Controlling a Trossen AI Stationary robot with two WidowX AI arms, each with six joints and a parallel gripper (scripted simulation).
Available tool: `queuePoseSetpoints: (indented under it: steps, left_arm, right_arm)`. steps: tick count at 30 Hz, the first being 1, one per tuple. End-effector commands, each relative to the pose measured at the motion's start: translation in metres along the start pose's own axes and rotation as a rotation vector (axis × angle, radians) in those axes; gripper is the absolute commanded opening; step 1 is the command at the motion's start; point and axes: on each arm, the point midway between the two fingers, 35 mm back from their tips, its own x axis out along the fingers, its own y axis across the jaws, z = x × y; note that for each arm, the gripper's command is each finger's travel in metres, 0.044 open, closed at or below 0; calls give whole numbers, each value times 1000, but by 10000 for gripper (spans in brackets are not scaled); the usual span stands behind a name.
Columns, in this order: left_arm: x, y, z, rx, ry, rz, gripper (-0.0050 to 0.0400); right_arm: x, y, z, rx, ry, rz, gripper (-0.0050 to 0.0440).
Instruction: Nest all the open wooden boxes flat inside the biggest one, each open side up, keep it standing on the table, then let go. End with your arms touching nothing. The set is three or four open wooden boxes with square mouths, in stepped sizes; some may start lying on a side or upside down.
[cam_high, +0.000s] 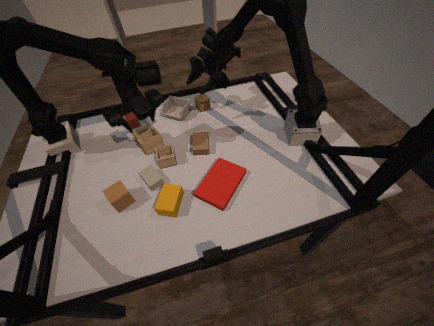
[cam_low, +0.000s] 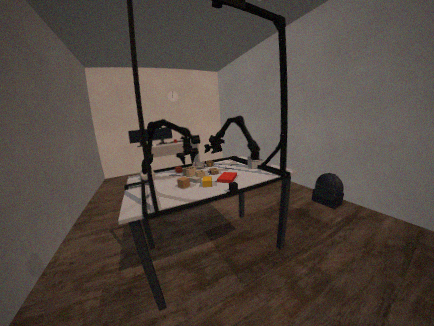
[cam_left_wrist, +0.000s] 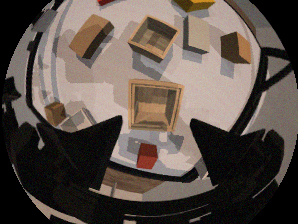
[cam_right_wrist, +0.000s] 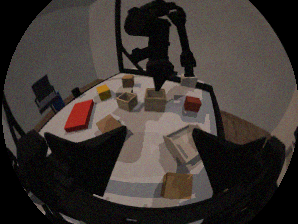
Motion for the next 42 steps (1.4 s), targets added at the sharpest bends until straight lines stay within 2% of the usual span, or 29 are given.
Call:
queuePoseSetpoints:
  steps: [1, 12, 14, 16, 24, 36, 42]
  left_arm:
    - [-9, 2, 3, -228, -11, 12, 400]
    - [-20, 2, 2, -784, -14, 9, 400]
    - [-20, 2, 2, -784, -14, 9, 400]
    - [-23, 1, 2, -946, -15, 8, 400]
    - [-30, 1, 2, -1334, -17, 4, 400]
    - [-30, 1, 2, -1343, -18, 4, 400]
    - [-29, 2, 6, -1384, -19, 6, 400]
  right_arm:
    - [0, 0, 1, -4, -4, 2, 400]
    - [0, 0, 1, -4, -4, 2, 400]
    - [0, 0, 1, -4, -4, 2, 400]
    - [0, 0, 1, -4, -4, 2, 400]
    - [0, 0, 1, -4, -4, 2, 400]
    - [1, 0, 1, -3, -3, 3, 400]
    - [8, 6, 5, 34, 36, 16, 400]
